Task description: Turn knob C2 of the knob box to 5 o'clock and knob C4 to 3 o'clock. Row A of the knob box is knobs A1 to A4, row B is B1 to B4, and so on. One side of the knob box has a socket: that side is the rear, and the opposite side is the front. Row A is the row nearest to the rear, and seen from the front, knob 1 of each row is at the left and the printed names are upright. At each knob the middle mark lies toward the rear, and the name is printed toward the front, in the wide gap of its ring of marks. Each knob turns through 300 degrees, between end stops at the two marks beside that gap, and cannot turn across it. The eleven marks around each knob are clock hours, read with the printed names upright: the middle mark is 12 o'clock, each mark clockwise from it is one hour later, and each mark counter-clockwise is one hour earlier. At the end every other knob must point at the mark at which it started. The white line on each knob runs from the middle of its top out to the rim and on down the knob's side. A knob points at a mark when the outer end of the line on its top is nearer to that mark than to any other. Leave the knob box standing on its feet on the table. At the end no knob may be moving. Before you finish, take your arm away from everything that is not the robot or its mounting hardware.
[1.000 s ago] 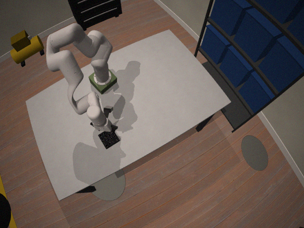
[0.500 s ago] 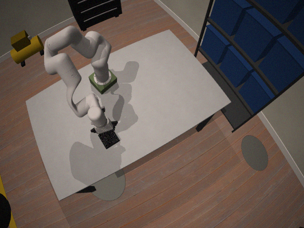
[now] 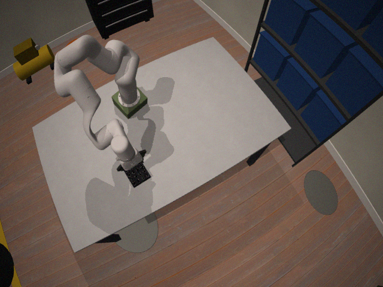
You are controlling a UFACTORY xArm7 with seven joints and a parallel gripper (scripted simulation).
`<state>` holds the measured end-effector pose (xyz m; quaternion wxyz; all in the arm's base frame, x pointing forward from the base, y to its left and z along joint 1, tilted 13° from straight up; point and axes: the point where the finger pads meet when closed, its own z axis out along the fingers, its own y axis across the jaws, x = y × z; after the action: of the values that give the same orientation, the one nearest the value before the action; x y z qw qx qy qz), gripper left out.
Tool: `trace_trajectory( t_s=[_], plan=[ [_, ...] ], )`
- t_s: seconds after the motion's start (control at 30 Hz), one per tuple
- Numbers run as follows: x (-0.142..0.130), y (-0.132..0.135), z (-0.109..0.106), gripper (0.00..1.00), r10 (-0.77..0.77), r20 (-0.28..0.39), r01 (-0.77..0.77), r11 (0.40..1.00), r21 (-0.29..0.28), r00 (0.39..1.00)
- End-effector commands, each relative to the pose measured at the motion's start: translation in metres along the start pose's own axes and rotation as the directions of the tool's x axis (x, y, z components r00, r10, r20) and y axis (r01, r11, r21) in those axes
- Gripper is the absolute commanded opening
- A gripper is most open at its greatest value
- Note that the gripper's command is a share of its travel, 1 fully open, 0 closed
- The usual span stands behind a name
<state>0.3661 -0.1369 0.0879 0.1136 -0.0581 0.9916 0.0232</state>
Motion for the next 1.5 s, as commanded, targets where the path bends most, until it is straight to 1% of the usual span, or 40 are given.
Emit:
trace_trajectory(
  t_s=[0.0,1.17,1.47],
  plan=[
    [-0.0009,-0.0005,-0.0007,0.19,-0.001,0.002,0.001,1.000,0.001,1.000],
    [-0.0010,-0.0005,-0.0005,0.19,-0.001,0.002,0.001,1.000,0.001,1.000],
    [-0.0011,-0.0007,0.0030,0.19,-0.002,0.003,0.002,1.000,0.000,1.000]
  ],
)
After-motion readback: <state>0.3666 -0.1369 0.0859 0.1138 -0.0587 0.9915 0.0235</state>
